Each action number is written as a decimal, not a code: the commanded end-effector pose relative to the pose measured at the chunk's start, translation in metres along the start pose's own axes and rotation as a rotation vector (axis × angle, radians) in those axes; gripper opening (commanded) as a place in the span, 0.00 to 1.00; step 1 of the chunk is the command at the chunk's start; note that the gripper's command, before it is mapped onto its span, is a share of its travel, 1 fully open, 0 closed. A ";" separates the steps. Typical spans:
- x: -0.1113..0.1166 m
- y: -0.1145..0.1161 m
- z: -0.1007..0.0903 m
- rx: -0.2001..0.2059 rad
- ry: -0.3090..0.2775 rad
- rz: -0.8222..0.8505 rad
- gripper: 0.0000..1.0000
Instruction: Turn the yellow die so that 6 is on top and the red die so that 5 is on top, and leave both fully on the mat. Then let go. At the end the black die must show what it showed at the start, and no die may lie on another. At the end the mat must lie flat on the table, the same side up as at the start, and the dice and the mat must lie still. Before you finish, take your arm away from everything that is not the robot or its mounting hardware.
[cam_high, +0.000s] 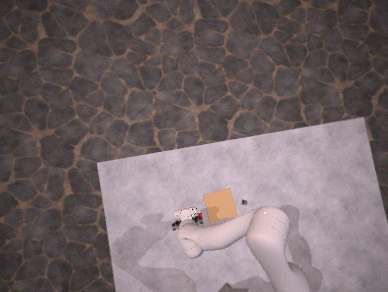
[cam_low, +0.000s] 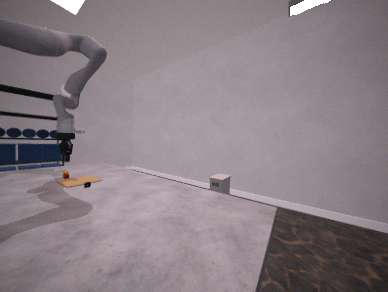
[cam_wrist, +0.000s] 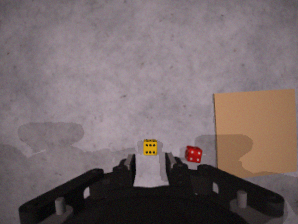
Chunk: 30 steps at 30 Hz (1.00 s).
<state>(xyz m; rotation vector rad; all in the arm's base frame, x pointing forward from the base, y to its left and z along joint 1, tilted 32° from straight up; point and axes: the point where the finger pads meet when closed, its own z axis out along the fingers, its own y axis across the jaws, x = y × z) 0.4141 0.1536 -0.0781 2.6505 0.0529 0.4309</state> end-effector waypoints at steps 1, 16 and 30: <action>0.000 0.000 0.000 0.001 0.000 0.000 0.35; 0.000 0.000 0.015 0.001 0.001 0.000 0.35; 0.000 0.000 0.034 0.001 0.001 0.000 0.35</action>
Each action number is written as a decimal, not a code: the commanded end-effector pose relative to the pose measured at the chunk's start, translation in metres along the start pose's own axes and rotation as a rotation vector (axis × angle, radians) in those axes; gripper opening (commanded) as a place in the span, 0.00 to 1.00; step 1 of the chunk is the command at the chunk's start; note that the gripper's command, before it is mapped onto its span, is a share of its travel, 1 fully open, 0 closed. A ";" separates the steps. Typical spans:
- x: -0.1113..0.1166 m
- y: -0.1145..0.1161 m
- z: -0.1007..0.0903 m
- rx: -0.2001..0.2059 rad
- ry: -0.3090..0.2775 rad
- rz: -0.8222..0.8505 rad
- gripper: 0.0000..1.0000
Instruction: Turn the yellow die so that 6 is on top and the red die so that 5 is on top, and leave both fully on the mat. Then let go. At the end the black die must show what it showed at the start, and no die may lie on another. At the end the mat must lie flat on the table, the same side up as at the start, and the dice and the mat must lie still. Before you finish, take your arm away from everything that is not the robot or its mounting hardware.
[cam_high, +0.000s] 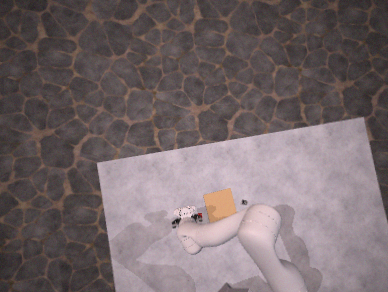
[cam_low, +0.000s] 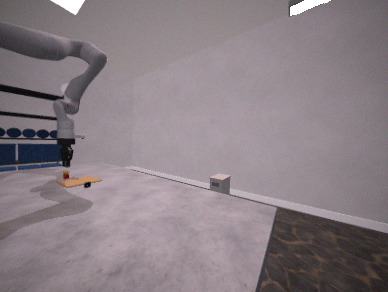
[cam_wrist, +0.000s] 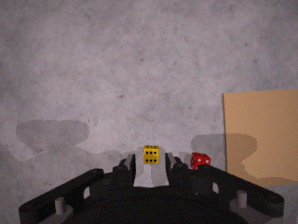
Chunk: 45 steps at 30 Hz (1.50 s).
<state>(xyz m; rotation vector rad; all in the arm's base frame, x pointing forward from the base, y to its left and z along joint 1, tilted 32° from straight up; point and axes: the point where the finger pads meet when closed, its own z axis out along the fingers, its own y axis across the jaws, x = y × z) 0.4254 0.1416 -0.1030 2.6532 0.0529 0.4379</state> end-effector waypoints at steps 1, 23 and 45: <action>-0.002 0.000 0.006 -0.003 -0.004 -0.002 0.35; -0.002 0.000 0.021 -0.003 -0.004 -0.002 0.35; -0.002 0.000 0.021 -0.003 -0.004 -0.002 0.35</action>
